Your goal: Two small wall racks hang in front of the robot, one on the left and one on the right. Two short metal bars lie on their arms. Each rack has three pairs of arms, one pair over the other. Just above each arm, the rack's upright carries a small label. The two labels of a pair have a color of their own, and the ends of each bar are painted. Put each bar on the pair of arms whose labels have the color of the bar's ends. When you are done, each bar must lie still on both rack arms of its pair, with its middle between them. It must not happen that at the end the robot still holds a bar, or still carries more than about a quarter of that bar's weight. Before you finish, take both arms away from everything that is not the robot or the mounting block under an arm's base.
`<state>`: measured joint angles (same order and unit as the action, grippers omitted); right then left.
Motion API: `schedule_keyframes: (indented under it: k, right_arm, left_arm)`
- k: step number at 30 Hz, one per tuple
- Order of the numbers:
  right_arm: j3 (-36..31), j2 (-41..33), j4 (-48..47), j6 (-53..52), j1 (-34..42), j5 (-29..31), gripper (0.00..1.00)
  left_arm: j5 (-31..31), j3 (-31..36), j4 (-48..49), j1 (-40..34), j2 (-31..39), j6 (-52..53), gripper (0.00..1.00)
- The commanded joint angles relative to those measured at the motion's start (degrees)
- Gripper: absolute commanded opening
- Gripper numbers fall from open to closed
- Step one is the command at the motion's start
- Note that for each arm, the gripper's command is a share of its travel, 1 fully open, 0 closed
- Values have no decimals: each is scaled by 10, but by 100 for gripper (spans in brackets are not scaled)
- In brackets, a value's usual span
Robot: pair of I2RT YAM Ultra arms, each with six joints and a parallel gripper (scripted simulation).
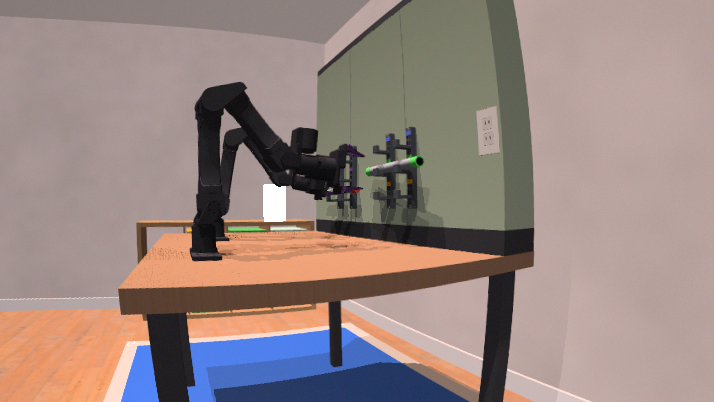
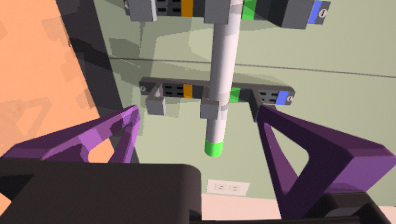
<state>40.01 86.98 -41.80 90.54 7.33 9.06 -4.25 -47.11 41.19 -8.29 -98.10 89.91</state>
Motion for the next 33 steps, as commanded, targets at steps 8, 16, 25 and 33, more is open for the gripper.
schedule_keyframes:
  k: [8,16,25,33]
  right_arm:
    - [0,-21,0,-7,3,4,100]
    - [0,-21,0,-7,3,4,100]
    - [1,-21,1,-7,3,4,100]
    - [1,-21,1,-7,3,4,100]
  left_arm:
    - [-2,-32,31,2,34,-1,0]
    - [-3,-32,29,0,36,-1,0]
    - [-5,-32,27,-2,39,-1,0]
    - [-8,-33,24,-4,41,-1,0]
